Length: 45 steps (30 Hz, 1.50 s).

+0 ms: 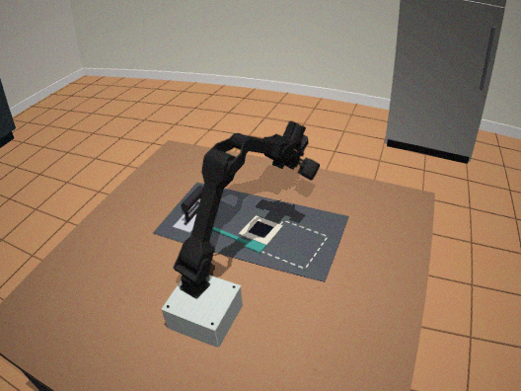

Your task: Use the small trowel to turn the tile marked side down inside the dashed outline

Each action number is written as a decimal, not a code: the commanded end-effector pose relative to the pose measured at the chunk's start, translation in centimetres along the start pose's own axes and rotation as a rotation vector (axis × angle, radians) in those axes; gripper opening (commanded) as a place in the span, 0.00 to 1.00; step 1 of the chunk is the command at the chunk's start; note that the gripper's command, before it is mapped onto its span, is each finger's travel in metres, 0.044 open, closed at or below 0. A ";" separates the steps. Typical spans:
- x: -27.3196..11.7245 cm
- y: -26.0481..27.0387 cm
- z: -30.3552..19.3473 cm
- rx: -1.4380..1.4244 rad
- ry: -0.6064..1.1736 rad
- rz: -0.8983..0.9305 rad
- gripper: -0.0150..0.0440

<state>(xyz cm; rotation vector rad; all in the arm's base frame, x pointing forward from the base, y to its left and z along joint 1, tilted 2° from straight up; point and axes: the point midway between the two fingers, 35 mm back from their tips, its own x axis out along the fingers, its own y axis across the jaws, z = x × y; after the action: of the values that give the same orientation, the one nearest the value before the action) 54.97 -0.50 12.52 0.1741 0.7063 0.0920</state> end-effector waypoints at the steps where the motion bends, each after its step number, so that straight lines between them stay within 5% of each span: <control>1: 1.0 4.2 -2.0 0.005 0.104 0.028 0.71; 12: 0.7 16.8 -11.1 -0.021 0.473 0.041 0.71; 25: -5.8 27.3 -22.6 -0.181 0.836 -0.108 0.71; 45: -5.3 27.7 -25.4 -0.207 0.866 -0.134 0.71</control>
<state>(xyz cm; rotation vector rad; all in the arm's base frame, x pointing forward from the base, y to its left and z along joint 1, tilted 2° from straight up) 33.84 29.39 3.03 -0.1216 1.5530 0.1221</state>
